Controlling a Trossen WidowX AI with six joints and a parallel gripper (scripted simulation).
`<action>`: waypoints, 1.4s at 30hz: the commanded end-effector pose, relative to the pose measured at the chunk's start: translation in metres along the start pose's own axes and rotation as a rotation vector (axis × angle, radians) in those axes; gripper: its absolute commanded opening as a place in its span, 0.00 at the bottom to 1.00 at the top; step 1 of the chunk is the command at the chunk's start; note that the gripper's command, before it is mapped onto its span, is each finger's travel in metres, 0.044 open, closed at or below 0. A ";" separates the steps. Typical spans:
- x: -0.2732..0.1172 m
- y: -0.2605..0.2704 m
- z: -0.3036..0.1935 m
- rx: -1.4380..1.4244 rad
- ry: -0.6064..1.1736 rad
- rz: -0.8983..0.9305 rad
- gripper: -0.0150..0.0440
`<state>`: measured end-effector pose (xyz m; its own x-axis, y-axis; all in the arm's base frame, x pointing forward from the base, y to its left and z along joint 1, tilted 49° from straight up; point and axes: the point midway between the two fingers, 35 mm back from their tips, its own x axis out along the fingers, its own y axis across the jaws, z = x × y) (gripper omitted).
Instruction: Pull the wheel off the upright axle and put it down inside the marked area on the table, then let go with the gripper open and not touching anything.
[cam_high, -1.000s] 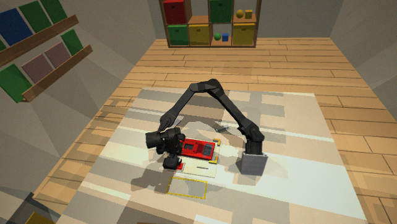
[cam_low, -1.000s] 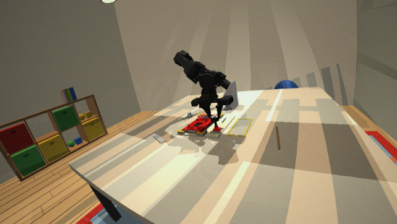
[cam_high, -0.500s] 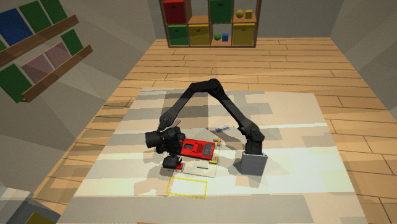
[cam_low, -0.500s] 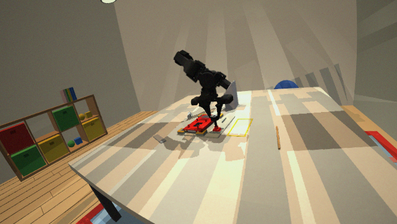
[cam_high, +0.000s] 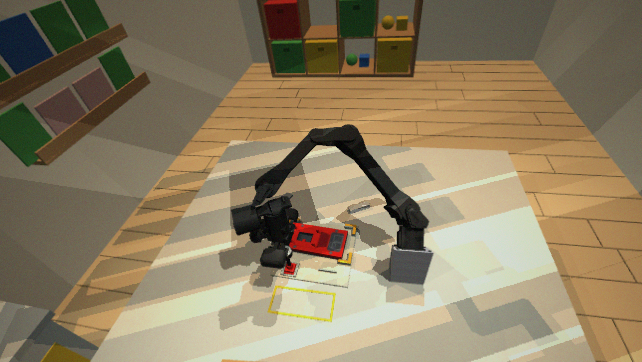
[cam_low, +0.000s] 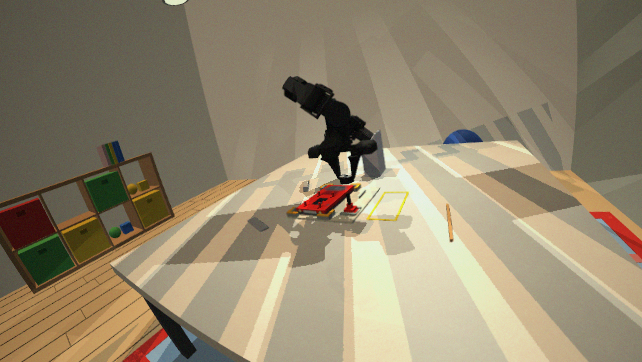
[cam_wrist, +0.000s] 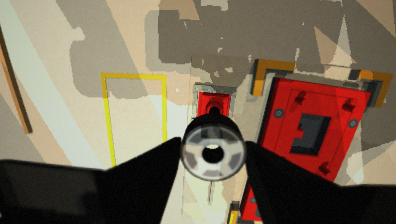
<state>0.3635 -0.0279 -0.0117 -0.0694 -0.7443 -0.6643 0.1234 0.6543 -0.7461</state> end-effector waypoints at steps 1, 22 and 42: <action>0.002 0.015 -0.008 -0.002 0.010 0.004 0.25; -0.006 0.099 -0.059 0.006 0.013 0.009 0.25; 0.057 0.100 -0.057 0.006 0.012 0.009 0.25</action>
<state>0.3216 0.0208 -0.1124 -0.0624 -0.7300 -0.6806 0.1400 0.6688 -0.7302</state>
